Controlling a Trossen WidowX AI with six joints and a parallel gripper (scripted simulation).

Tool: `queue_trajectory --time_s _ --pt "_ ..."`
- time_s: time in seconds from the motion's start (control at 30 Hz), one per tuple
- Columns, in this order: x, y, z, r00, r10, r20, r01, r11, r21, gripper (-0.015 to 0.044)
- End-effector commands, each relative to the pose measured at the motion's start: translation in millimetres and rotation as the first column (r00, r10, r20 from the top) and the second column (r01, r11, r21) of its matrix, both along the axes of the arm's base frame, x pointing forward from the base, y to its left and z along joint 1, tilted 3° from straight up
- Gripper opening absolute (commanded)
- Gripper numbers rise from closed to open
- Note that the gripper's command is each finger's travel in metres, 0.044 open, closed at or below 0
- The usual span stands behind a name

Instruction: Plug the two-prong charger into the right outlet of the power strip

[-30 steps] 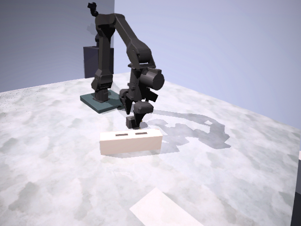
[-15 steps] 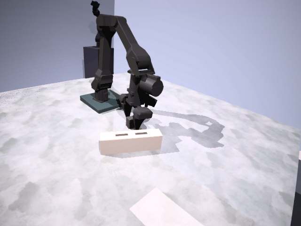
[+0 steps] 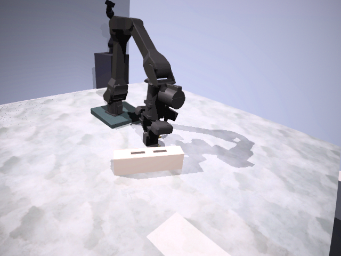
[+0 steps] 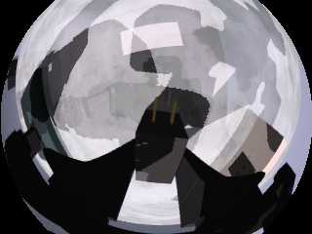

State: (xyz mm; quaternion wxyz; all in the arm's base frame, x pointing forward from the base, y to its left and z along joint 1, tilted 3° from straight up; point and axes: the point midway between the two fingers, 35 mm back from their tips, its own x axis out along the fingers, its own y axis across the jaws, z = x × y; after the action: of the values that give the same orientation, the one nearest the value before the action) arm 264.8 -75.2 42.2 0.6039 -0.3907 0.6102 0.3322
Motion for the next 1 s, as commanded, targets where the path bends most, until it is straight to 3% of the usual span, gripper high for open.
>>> queue_trajectory --time_s 0.0,0.17,0.53,0.97 --pt "0.0 0.0 0.2 1.000 0.000 0.000 0.000 1.000 0.000 0.0092" --pt "0.2 0.0 7.0 1.000 -0.001 0.000 0.001 1.000 0.001 0.0000" --pt "-3.2 0.9 52.4 1.000 -0.005 0.001 0.005 1.000 0.005 0.0000" --pt "-4.6 -4.2 50.5 0.988 -0.153 0.005 0.153 0.988 0.019 0.0000"
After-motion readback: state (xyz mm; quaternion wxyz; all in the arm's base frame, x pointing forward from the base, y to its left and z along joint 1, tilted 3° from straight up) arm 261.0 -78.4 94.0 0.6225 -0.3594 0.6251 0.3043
